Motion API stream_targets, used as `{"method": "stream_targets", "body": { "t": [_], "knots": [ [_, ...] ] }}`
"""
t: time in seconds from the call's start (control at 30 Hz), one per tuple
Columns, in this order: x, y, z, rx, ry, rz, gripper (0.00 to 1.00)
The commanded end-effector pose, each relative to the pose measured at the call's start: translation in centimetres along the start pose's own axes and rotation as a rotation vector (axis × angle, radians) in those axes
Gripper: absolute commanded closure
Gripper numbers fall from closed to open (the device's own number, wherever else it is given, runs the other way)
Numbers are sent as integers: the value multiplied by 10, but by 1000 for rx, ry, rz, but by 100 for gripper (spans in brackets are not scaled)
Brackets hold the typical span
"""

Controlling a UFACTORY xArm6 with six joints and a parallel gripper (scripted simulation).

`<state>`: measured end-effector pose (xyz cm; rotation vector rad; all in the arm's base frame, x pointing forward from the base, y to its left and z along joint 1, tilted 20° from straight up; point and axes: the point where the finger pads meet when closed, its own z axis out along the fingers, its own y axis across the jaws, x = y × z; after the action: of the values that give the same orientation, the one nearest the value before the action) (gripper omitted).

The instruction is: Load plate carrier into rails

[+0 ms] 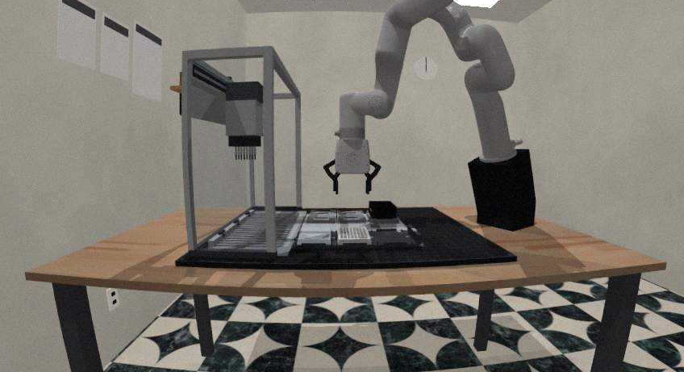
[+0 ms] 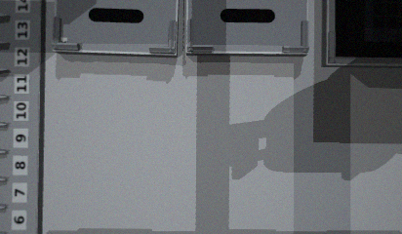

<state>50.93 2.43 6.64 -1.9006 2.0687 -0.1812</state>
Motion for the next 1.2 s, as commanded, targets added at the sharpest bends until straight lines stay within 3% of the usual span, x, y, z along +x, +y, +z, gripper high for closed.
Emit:
{"method": "stream_targets", "body": {
  "t": [0.0,0.2,0.37,0.43,1.17],
  "knots": [
    [0,-1,-3,2,0,0,0],
    [0,-1,-3,2,0,0,0],
    [-25,-1,-3,2,0,0,0],
    [-25,-1,-3,2,0,0,0],
    [-126,-1,-3,2,0,0,0]
  ]
}}
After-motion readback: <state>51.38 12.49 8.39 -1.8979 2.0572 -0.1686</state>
